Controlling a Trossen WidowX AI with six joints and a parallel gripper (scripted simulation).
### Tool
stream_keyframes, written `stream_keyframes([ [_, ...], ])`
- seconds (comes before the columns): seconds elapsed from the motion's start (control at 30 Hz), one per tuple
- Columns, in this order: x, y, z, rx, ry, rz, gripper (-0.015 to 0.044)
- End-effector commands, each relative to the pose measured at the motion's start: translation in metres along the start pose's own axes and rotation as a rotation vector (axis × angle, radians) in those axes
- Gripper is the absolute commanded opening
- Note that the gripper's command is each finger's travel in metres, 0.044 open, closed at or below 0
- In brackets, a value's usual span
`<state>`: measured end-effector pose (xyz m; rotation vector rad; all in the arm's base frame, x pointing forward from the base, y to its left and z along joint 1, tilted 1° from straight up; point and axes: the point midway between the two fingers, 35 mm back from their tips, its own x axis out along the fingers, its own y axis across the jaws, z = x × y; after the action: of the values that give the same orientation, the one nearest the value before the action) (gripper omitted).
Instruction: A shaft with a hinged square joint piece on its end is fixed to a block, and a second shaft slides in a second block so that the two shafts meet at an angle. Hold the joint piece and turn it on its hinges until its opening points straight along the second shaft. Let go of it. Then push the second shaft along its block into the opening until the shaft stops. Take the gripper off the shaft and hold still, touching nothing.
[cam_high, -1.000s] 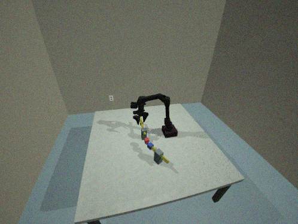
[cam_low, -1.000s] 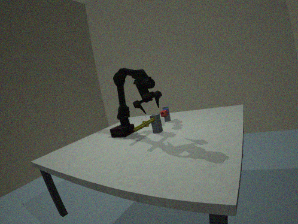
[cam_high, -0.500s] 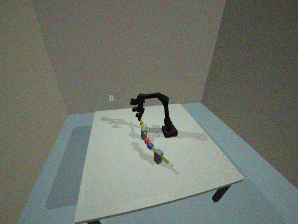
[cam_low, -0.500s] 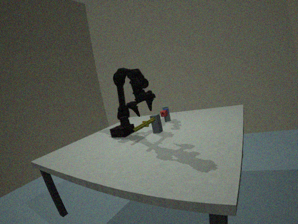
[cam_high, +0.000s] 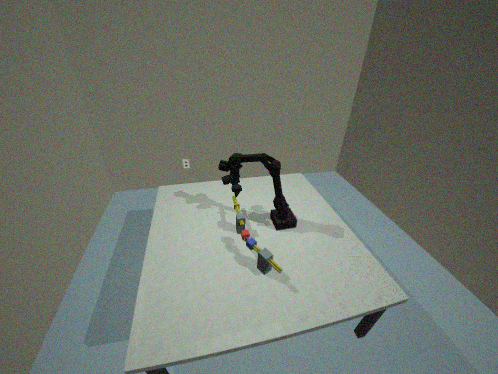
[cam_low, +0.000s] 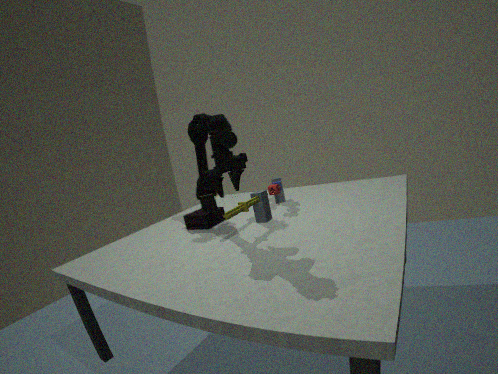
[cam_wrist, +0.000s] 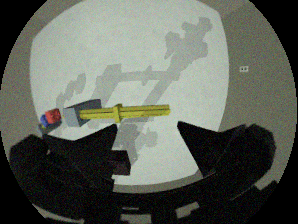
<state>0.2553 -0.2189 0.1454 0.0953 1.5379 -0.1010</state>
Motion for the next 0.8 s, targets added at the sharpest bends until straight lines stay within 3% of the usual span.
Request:
stream_keyframes([
  [0.0, 0.000, -0.002, 0.000, 0.006, 0.002, -0.005, 0.0440],
  [0.77, 0.037, -0.005, 0.002, 0.799, 0.014, -0.009, 0.0440],
])
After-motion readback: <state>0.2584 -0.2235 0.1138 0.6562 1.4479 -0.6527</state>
